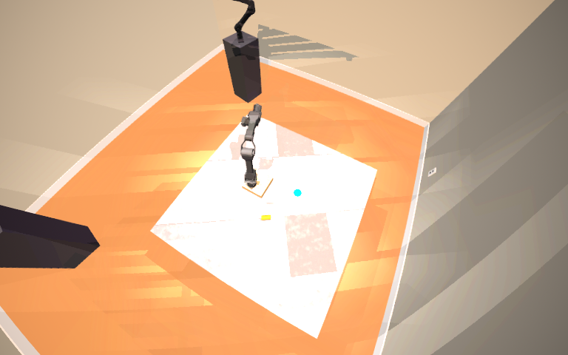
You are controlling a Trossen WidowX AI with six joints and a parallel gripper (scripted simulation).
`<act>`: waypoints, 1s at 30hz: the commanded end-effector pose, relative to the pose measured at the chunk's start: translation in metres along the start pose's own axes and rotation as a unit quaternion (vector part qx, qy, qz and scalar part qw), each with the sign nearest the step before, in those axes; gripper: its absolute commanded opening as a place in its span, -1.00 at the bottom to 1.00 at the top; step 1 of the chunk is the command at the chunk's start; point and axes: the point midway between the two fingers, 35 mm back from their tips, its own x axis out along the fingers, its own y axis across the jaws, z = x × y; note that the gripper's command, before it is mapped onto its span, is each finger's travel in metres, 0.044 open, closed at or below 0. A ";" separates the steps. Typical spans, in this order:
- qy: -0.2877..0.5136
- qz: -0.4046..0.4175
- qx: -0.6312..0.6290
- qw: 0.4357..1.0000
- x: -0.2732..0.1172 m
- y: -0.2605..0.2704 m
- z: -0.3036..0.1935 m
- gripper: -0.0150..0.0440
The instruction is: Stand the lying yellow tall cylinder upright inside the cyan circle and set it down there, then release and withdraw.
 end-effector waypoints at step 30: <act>0.265 -0.147 0.706 0.640 -0.208 0.289 -0.340 0.56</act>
